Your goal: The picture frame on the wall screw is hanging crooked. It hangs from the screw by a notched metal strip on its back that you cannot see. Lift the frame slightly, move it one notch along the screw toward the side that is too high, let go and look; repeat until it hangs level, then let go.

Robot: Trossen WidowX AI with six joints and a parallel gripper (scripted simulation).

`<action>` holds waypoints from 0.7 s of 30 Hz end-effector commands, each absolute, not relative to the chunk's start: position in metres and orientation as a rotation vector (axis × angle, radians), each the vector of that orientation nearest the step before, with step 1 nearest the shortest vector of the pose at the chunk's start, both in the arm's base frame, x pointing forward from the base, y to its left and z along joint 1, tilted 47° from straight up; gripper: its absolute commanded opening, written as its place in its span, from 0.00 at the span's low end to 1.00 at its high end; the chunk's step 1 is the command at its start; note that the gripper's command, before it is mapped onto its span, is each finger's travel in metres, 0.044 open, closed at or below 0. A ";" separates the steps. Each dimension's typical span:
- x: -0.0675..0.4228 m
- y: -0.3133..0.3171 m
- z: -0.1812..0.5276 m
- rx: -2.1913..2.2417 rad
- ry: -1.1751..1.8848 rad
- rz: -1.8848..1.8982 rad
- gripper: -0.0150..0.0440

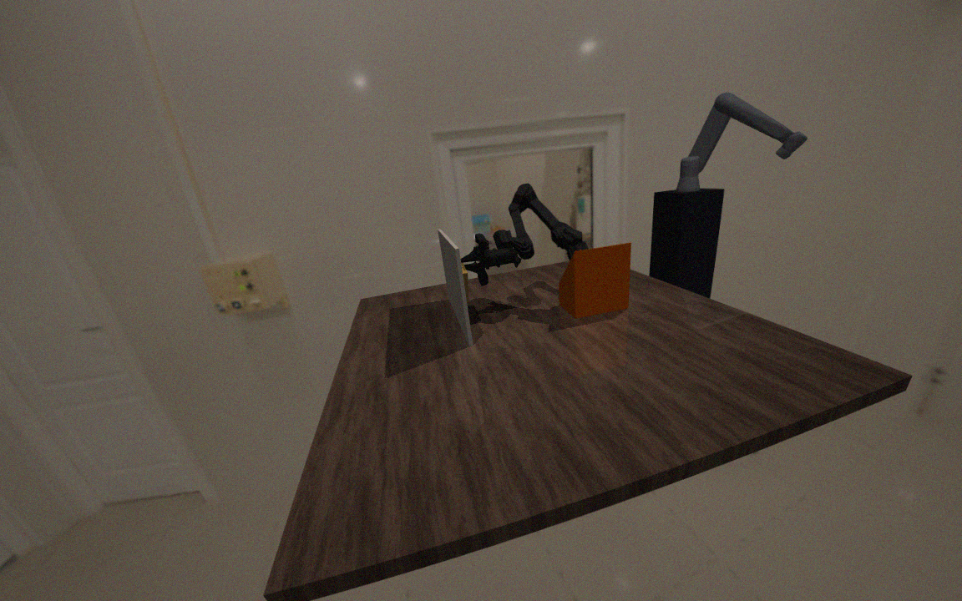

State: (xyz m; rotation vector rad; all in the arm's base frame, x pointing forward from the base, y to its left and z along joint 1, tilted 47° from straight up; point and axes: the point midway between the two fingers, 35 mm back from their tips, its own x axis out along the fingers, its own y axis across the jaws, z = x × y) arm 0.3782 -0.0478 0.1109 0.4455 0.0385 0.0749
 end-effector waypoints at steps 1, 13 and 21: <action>0.378 -0.048 0.111 0.443 0.038 0.074 0.25; 0.378 -0.045 0.112 0.443 0.038 0.074 0.25; 0.378 -0.043 0.113 0.443 0.038 0.074 0.25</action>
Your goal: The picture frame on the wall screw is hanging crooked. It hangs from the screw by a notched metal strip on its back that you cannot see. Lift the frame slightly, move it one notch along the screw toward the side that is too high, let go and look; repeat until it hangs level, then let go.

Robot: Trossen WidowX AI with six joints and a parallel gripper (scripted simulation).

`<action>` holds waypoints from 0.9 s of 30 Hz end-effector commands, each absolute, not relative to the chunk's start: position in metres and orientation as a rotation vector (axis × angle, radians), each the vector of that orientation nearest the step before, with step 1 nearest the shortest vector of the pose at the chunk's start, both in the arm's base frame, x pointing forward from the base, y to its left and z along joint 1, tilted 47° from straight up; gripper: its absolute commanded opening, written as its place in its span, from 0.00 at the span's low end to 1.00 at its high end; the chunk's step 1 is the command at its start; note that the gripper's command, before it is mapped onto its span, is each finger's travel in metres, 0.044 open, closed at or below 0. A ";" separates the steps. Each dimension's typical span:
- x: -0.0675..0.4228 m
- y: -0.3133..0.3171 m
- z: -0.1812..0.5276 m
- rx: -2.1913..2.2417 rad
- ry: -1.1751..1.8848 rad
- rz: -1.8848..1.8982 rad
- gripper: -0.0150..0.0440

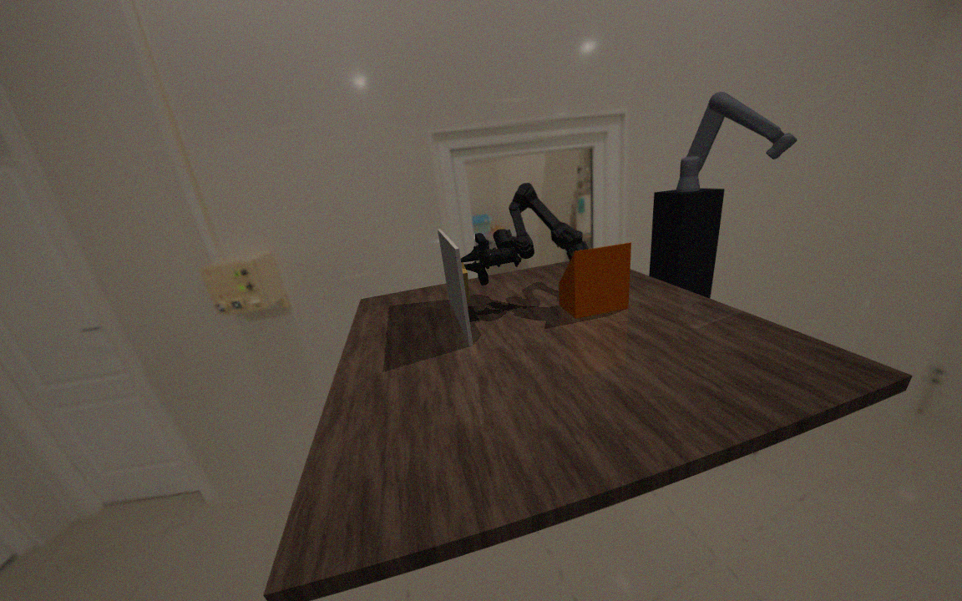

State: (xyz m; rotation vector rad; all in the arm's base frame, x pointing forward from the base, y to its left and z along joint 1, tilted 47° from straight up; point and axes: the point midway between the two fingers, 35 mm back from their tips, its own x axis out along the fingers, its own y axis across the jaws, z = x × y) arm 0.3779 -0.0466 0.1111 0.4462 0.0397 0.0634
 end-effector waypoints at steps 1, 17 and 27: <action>0.378 -0.043 0.113 0.443 0.038 0.074 0.25; 0.378 -0.039 0.115 0.444 0.038 0.074 0.25; 0.378 -0.039 0.115 0.444 0.038 0.074 0.25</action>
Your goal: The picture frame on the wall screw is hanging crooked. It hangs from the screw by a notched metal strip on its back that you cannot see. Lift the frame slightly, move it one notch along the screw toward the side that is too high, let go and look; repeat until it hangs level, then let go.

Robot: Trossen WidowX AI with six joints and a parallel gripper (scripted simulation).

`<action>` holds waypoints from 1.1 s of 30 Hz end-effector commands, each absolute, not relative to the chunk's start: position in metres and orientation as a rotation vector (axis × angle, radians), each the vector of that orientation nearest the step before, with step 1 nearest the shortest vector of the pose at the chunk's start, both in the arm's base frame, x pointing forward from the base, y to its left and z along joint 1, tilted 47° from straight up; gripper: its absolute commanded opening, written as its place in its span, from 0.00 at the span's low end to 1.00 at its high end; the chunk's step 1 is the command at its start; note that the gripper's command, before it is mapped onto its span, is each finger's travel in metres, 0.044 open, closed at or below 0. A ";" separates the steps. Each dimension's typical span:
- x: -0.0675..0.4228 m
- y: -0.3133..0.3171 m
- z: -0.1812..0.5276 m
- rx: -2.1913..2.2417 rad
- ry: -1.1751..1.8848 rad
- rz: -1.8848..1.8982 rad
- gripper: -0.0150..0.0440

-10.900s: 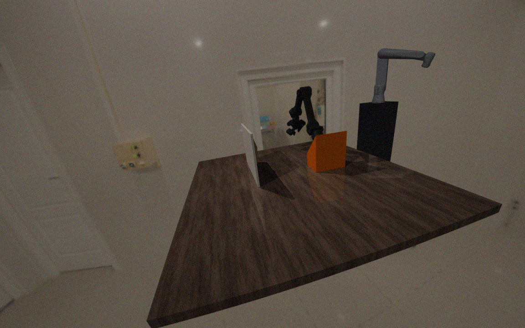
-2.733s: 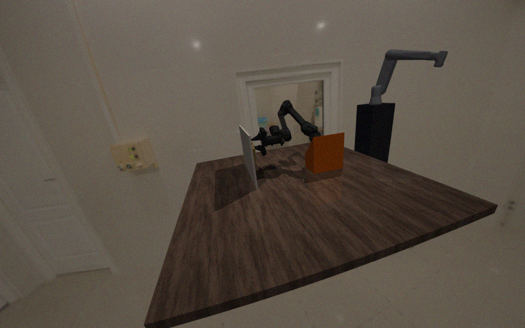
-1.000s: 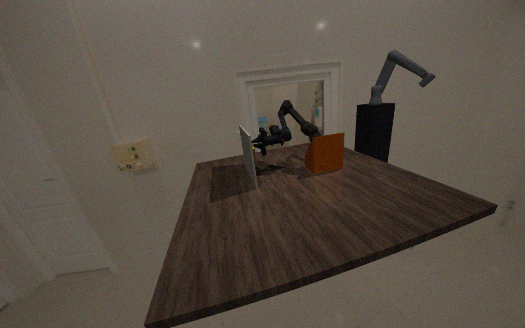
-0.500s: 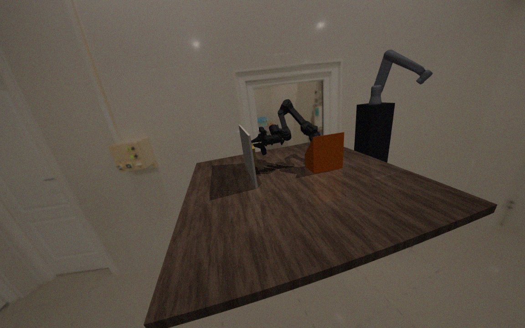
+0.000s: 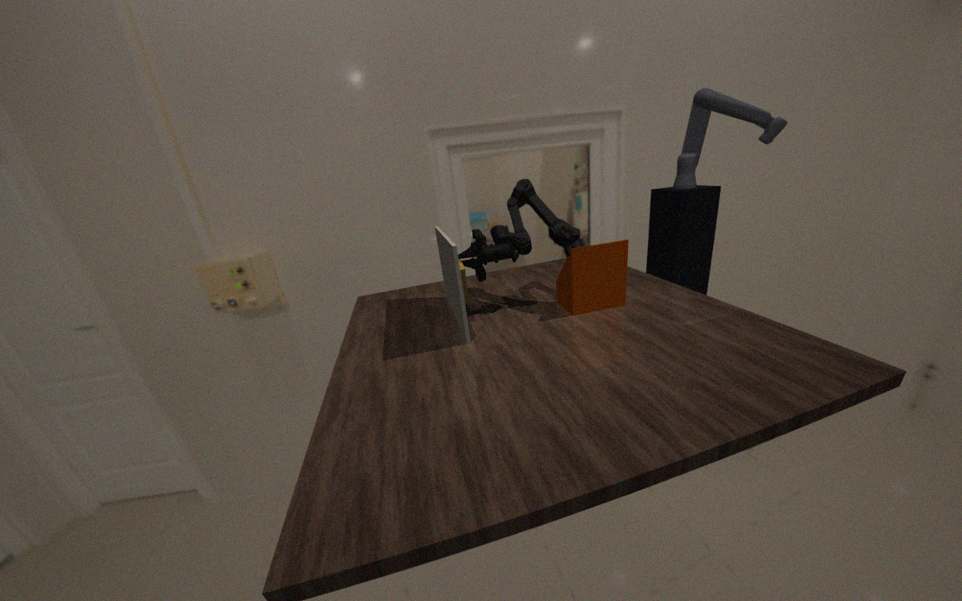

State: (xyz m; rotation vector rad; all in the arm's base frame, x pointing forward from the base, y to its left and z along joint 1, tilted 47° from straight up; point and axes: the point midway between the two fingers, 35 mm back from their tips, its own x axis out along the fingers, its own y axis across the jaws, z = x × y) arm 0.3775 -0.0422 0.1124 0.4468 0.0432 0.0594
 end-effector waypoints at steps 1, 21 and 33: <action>0.378 -0.039 0.115 0.444 0.038 0.074 0.25; 0.378 -0.040 0.116 0.444 0.038 0.074 0.25; 0.378 -0.040 0.117 0.444 0.038 0.074 0.25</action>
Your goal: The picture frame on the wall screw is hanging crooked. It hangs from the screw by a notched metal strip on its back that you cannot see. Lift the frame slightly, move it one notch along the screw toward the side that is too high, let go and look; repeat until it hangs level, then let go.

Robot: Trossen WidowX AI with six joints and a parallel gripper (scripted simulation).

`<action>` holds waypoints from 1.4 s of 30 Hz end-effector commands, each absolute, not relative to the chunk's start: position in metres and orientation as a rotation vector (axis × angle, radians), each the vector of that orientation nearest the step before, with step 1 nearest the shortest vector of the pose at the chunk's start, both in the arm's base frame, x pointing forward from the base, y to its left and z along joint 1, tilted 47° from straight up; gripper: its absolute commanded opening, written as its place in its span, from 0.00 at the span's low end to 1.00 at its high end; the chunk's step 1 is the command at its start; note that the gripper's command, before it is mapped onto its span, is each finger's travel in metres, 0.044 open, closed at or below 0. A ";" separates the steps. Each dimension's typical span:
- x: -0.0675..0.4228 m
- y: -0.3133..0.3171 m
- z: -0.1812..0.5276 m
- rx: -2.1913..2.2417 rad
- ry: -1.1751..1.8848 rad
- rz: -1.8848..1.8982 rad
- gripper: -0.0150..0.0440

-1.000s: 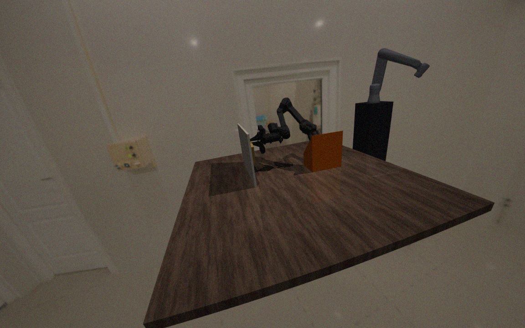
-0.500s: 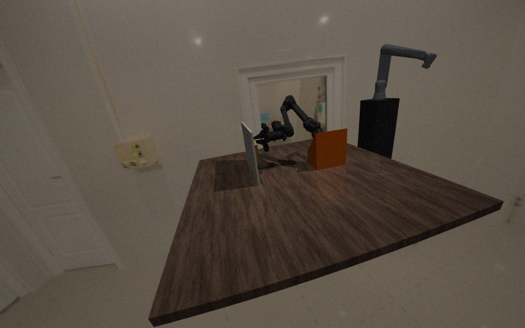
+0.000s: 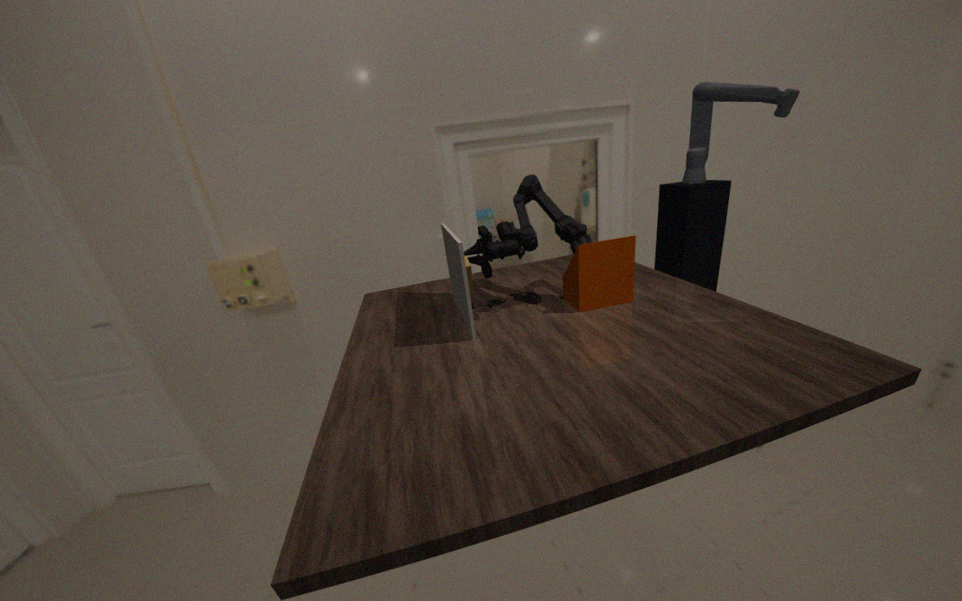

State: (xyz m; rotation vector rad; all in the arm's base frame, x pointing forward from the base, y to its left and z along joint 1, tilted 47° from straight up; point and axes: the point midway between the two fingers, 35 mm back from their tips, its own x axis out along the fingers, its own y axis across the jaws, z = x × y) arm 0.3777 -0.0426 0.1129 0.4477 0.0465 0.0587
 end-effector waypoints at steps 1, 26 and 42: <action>0.378 -0.040 0.117 0.444 0.038 0.074 0.25; 0.378 -0.042 0.122 0.443 0.038 0.074 0.25; 0.378 -0.042 0.122 0.443 0.038 0.074 0.25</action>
